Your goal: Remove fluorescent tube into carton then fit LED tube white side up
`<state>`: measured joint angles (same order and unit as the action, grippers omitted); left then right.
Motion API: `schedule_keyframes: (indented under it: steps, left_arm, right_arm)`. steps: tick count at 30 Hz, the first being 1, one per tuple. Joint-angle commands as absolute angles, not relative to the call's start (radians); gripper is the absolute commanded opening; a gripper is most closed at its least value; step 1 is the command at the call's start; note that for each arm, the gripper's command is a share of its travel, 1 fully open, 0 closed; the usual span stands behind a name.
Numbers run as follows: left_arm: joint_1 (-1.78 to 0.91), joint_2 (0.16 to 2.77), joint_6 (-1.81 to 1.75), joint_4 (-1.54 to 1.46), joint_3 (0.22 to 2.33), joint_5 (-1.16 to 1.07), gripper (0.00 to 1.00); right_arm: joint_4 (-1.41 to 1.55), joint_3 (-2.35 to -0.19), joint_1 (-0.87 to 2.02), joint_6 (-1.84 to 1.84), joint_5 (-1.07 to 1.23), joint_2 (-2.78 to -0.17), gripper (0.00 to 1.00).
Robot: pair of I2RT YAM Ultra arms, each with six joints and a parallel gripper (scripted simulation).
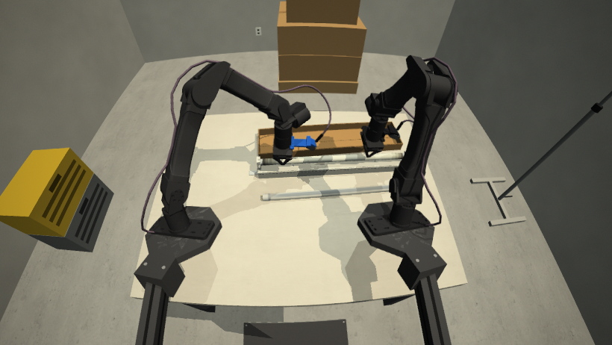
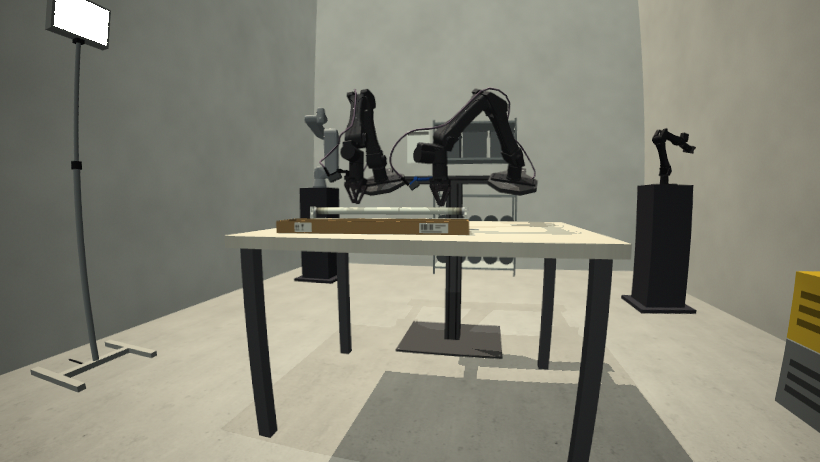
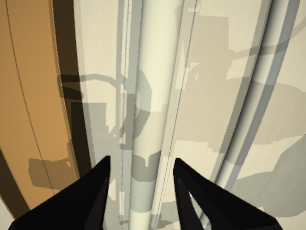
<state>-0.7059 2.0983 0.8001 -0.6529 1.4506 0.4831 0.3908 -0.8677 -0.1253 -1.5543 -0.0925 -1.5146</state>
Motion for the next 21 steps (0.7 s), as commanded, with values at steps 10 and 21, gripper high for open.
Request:
schedule_keyframes:
  steps: [10, 21]
  left_arm:
    - [-0.653, 2.189, 0.801, -0.901, 1.697, 0.352, 0.49]
    - [-0.589, 2.229, 0.833, -1.108, 1.827, 0.214, 0.49]
  right_arm:
    - [0.660, -1.117, -0.124, -1.583, -0.114, -1.655, 0.49]
    - [0.897, -1.282, -0.120, -1.598, -0.116, -1.746, 0.49]
